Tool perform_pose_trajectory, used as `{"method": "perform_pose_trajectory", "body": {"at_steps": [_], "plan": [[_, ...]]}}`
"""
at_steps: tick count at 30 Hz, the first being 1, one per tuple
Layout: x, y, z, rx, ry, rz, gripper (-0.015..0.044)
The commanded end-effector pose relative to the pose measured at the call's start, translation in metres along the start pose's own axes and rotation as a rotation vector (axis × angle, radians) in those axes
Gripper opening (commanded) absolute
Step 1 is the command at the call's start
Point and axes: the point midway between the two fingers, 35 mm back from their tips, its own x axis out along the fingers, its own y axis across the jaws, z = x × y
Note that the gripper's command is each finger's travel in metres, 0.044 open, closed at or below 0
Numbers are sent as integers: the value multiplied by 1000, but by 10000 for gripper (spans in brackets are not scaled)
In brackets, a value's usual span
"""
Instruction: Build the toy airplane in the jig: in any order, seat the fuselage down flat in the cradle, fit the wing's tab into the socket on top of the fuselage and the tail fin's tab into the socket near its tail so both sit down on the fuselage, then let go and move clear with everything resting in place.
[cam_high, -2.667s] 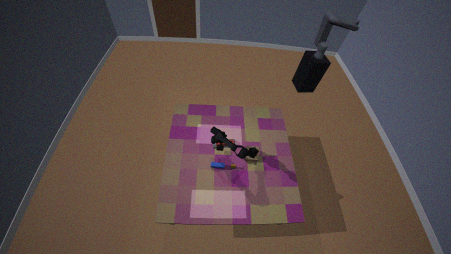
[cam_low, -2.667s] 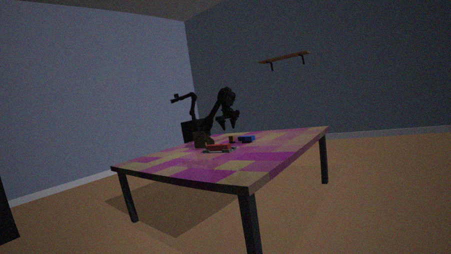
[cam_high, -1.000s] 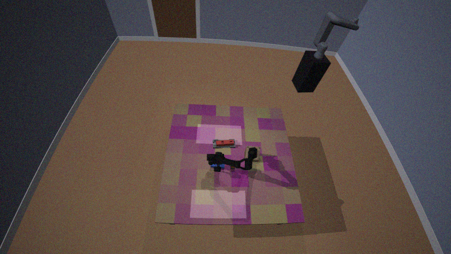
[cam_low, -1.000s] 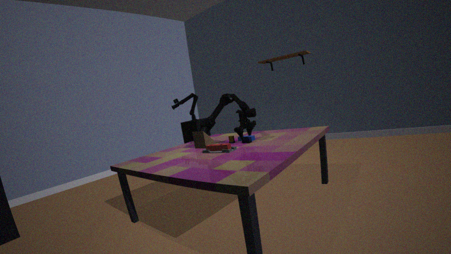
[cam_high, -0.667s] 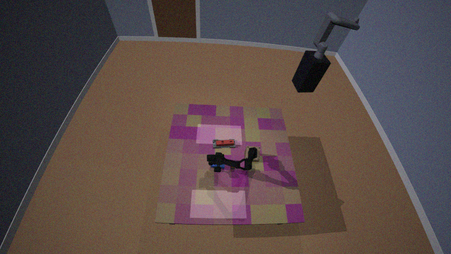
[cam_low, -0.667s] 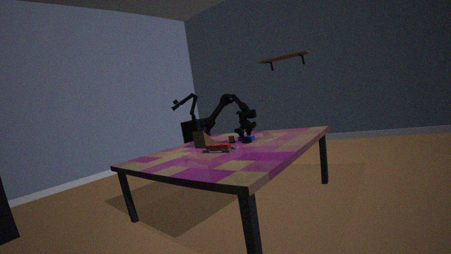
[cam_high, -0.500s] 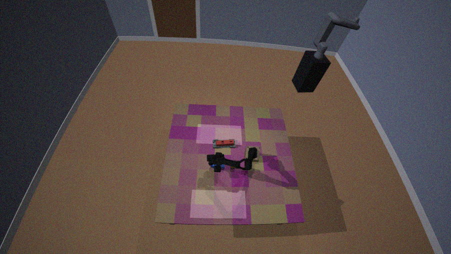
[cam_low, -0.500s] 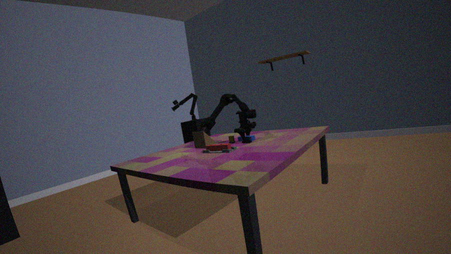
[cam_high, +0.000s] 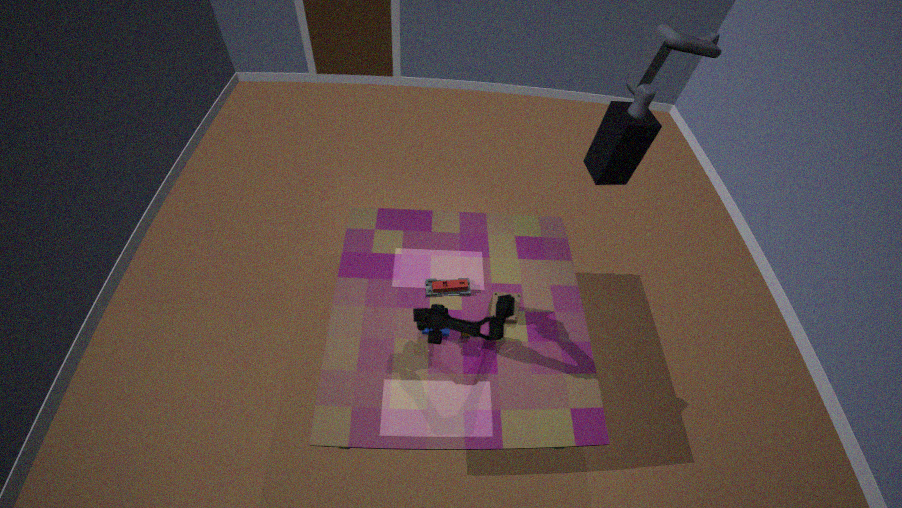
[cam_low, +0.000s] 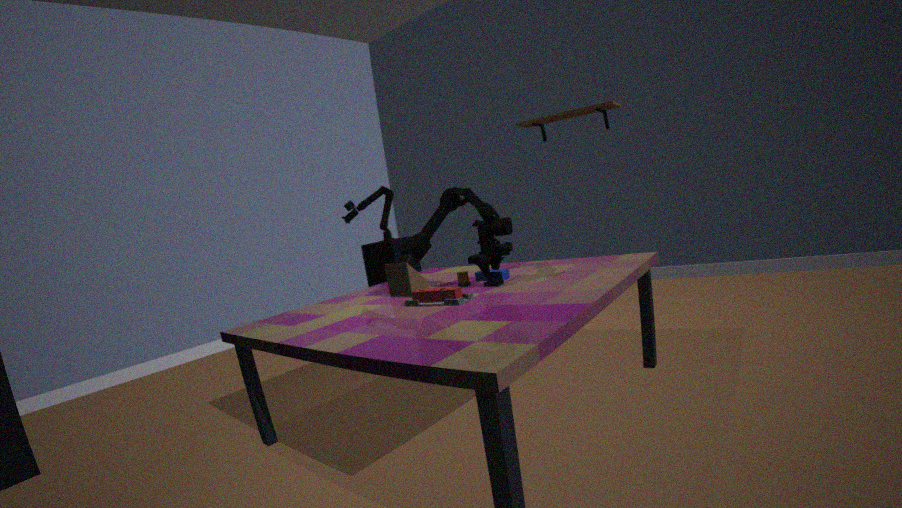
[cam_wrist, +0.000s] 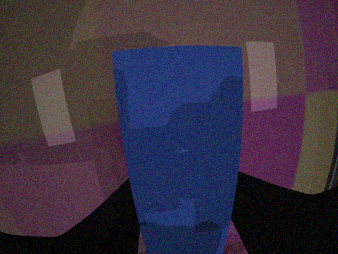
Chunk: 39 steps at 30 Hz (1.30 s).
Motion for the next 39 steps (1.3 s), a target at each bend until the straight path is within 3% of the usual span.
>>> {"method": "perform_pose_trajectory", "body": {"at_steps": [1,39], "plan": [[-12,-1,4,-2,-8,-2,0],[-120,-3,0,11,-12,-2,0]]}}
